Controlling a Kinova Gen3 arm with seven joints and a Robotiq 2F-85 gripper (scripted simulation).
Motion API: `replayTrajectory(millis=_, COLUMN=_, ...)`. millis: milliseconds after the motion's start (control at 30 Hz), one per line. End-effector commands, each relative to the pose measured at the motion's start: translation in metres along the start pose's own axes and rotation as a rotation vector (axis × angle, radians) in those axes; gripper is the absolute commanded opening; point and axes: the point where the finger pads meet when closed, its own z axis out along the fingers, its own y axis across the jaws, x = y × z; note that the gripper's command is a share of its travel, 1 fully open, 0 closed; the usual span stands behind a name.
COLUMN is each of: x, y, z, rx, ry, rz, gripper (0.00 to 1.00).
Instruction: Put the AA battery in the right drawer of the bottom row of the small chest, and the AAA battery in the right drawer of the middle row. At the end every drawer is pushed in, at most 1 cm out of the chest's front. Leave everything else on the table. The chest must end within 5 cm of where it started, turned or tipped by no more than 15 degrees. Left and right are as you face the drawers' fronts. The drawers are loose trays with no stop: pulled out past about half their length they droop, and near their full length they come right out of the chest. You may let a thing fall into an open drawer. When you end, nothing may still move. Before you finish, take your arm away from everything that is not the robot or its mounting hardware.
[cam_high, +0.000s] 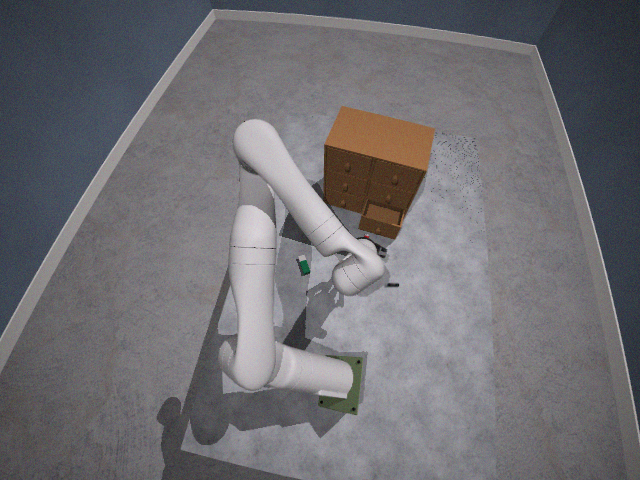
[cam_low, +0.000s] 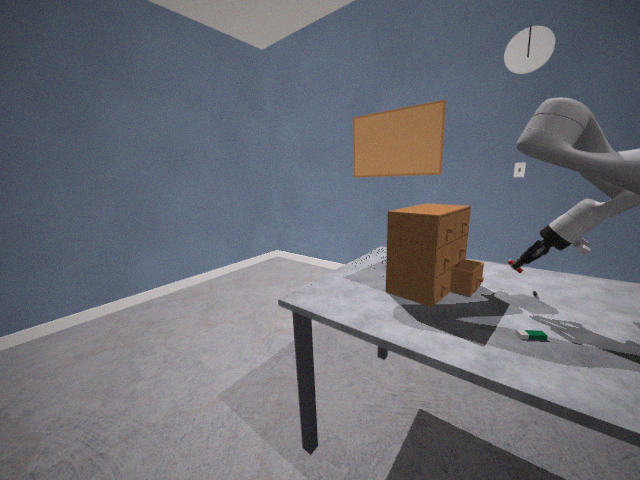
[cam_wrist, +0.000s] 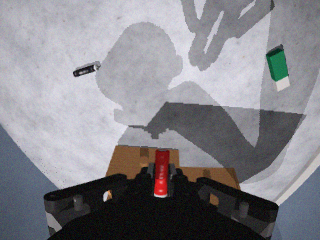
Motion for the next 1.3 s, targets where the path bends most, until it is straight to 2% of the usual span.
replayTrajectory(millis=0, x=0.0066, y=-0.0044, z=-0.0015, rx=0.006, ry=-0.019, rz=0.024, gripper=0.09)
replayTrajectory(millis=167, x=0.0073, y=-0.0044, z=-0.0017, rx=0.007, ry=-0.069, rz=0.024, gripper=0.09)
replayTrajectory(millis=233, x=0.0073, y=-0.0044, z=-0.0017, rx=0.007, ry=-0.069, rz=0.024, gripper=0.09)
replayTrajectory(millis=667, x=0.0083, y=-0.0044, z=-0.002, rx=0.008, ry=-0.161, rz=0.023, gripper=0.09)
replayTrajectory(millis=1267, x=0.0087, y=-0.0045, z=-0.0023, rx=0.009, ry=-0.198, rz=0.023, gripper=0.09)
